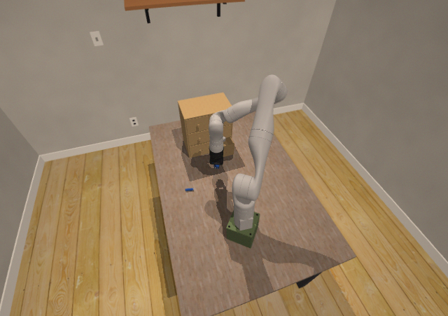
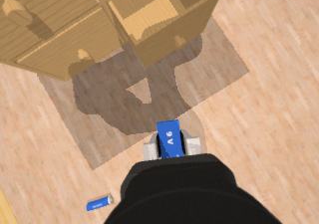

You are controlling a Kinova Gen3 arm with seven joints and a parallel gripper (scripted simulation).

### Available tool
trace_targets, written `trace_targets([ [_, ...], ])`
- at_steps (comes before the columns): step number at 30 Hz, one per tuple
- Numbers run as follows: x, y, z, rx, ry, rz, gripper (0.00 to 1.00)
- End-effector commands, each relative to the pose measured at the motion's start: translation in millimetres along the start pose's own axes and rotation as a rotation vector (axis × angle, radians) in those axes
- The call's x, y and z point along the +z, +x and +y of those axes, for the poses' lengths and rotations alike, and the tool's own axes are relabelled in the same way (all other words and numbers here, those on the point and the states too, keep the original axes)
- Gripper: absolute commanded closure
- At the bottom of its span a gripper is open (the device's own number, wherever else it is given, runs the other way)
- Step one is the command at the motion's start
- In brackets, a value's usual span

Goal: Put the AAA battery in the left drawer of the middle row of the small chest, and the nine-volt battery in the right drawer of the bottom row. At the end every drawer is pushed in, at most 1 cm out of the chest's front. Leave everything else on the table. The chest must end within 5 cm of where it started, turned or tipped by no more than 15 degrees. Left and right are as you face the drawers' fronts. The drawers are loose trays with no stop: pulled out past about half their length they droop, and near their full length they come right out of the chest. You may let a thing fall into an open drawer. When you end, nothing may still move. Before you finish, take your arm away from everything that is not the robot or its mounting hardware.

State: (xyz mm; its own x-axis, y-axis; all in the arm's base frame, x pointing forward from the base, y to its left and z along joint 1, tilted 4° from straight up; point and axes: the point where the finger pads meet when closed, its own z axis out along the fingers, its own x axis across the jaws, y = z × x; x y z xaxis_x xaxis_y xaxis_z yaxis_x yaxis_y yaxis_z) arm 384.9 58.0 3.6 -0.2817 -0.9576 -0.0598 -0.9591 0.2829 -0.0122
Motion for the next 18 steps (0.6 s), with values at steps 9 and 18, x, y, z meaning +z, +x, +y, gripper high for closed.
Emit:
trace_targets([
  [9,1.6,8.8,-2.6,0.174,-0.009,0.01,0.49],
  [18,4.7,24.8,-4.9,0.519,-0.024,0.029,0.49],
])
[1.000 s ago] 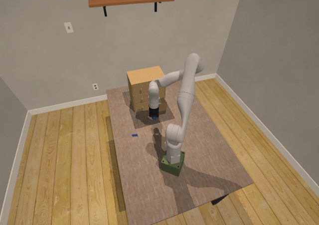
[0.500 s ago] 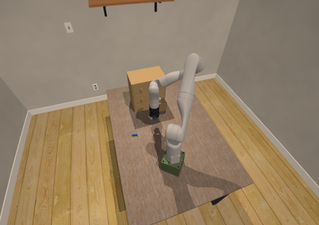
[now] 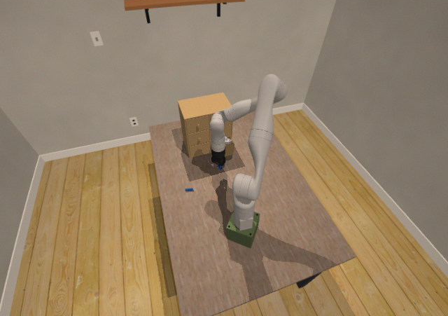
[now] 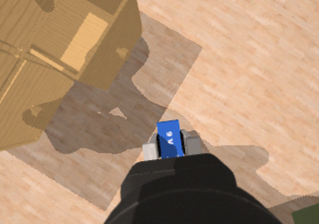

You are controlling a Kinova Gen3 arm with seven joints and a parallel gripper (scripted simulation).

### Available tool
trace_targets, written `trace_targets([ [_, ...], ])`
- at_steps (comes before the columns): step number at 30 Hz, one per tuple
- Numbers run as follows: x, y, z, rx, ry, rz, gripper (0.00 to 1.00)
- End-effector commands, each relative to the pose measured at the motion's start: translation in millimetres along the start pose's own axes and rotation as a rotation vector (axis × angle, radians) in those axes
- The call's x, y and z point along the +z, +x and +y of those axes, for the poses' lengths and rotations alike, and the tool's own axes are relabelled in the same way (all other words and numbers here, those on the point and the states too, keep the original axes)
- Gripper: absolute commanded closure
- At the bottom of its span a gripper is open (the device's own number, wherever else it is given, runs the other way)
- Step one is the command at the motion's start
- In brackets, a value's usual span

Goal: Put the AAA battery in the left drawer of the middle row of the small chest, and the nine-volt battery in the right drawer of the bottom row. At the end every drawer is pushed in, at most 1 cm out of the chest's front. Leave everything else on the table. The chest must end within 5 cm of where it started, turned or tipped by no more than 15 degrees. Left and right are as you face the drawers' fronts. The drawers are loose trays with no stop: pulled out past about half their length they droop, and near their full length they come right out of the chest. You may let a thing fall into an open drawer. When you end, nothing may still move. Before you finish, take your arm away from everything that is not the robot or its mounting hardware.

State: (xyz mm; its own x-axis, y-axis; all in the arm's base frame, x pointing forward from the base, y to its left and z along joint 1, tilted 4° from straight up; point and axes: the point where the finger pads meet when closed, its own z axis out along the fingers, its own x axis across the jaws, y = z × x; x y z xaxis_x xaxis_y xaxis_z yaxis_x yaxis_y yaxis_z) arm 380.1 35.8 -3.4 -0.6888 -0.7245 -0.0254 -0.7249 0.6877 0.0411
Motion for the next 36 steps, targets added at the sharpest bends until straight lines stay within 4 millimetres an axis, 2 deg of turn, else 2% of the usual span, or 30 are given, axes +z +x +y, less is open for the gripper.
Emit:
trace_targets([
  [1,-0.7,1.7,-4.8,0.092,0.006,0.002,0.49],
  [5,0.5,8.1,-9.2,0.293,0.001,0.01,0.49],
  [7,0.5,8.1,-9.2,0.293,0.001,0.01,0.49],
  [19,1.2,21.5,-21.1,0.973,-0.002,0.019,0.49],
  [22,0.7,22.4,-23.9,1.145,-0.002,0.017,0.49],
  [24,0.7,22.4,-23.9,1.145,-0.002,0.017,0.49],
  [36,-3.1,16.9,-36.1,1.751,-0.007,-0.012,0.49],
])
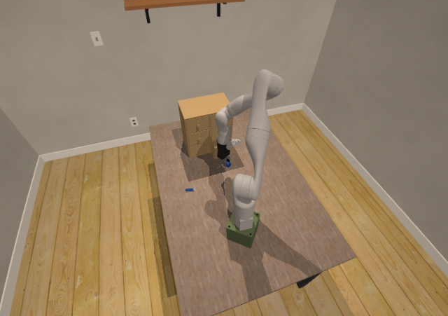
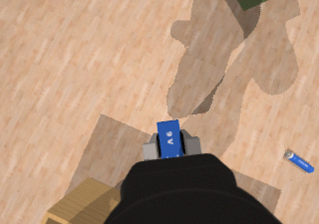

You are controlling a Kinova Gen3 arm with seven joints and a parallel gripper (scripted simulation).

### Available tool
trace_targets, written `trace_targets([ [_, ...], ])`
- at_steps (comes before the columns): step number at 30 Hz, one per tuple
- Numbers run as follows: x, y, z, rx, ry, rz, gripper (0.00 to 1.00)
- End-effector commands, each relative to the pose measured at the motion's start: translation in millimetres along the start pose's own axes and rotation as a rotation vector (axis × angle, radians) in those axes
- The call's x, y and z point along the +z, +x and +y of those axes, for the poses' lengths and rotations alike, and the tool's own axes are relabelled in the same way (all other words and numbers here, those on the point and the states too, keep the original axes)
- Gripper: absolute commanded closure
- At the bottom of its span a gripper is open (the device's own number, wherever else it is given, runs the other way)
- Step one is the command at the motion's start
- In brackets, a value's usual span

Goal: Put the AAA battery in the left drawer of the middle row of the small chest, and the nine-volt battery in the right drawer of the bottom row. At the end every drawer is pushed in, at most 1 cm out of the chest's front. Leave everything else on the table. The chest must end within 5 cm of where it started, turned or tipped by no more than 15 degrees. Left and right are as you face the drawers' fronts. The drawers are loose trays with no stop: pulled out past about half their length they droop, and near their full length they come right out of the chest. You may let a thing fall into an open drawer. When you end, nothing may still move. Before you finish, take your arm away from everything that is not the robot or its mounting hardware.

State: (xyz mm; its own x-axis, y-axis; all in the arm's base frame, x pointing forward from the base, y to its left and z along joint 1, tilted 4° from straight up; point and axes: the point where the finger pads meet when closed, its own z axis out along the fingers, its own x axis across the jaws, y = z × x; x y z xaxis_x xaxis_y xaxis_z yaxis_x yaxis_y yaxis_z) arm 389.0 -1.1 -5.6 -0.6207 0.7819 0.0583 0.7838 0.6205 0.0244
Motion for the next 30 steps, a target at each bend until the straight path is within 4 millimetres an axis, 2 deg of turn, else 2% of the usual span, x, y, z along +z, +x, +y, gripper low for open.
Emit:
trace_targets([
  [1,-4.0,-4.5,5.3,0.081,-0.01,-0.018,0.49],
  [16,-8.4,-14.5,17.2,0.448,-0.042,-0.027,0.49],
  [30,-9.7,-17.2,20.4,0.528,-0.05,-0.028,0.49],
])
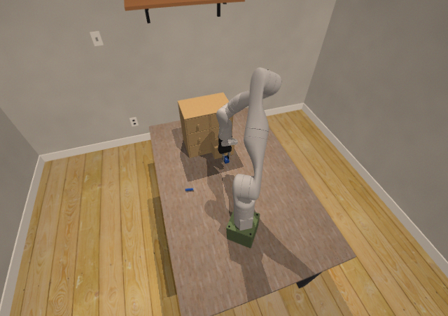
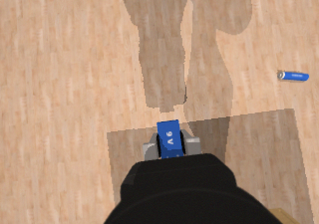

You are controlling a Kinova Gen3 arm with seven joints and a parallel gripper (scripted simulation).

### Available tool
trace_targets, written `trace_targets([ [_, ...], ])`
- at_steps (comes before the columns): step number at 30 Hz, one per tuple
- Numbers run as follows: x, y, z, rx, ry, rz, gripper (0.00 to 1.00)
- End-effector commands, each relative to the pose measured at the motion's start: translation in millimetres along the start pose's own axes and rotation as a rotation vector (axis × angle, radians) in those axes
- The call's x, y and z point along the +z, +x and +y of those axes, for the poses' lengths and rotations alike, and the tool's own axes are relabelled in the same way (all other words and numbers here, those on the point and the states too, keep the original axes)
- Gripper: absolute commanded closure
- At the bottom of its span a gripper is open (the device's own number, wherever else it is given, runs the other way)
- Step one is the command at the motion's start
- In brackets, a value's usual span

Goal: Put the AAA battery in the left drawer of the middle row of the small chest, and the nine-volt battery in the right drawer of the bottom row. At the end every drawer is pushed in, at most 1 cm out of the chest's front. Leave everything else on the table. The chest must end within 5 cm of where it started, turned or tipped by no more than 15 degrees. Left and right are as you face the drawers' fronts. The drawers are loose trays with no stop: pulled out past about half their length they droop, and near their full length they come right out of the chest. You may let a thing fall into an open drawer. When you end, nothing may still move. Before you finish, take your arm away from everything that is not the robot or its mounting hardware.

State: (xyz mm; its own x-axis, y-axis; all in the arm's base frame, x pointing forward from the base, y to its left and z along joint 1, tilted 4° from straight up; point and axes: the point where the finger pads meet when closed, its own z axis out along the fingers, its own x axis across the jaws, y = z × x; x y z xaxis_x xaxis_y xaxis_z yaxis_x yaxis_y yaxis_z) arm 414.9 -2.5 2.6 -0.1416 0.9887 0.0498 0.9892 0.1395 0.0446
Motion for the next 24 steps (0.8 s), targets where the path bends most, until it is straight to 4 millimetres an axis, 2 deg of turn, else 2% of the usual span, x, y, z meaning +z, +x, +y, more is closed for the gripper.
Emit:
trace_targets([
  [1,-0.9,0.0,0.9,0.001,-0.002,-0.001,0.49],
  [9,-4.0,0.1,0.8,0.001,-0.001,-0.001,0.49],
  [18,-27.7,0.7,-0.2,0.001,0.0,0.0,0.49],
  [24,-30.0,0.8,-0.3,0.001,0.0,0.0,0.49],
])
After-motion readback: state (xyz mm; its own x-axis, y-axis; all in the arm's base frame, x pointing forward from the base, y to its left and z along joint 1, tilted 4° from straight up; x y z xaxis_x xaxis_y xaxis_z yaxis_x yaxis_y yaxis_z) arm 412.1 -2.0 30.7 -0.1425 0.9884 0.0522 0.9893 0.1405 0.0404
